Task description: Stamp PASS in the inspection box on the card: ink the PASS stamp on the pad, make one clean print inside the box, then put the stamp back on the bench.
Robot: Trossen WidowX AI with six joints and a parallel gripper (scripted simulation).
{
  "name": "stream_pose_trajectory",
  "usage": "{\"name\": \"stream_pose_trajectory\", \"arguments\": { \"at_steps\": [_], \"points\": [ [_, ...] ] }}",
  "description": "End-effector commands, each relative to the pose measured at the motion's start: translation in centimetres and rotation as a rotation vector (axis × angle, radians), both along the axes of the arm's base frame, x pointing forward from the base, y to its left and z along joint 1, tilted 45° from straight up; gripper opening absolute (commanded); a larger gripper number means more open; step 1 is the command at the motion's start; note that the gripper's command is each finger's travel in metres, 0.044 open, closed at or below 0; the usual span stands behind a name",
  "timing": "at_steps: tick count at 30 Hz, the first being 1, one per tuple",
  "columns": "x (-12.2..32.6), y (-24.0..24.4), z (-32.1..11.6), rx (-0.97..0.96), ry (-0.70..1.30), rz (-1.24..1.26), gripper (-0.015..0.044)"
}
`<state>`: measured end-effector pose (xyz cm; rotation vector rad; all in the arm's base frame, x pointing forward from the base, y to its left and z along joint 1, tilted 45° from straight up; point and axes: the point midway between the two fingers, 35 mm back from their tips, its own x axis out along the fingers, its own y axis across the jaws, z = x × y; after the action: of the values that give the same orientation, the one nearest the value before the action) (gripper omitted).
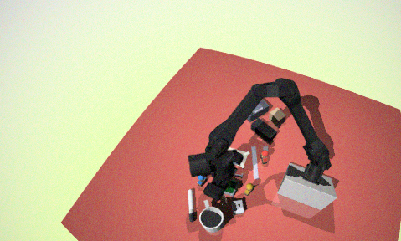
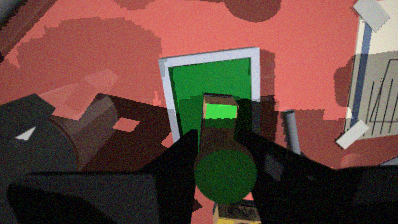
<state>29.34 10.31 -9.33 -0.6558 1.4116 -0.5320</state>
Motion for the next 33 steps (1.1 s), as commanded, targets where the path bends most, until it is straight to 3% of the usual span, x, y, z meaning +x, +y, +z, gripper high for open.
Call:
{"name": "stream_pose_trajectory", "arguments": {
  "at_steps": [1, 33],
  "points": [
    [0.1, -0.17, -0.1, -0.002, 0.0, 0.003, 0.0],
    [0.03, 0.36, 0.44, -0.002, 0.0, 0.003, 0.0]
  ]
}}
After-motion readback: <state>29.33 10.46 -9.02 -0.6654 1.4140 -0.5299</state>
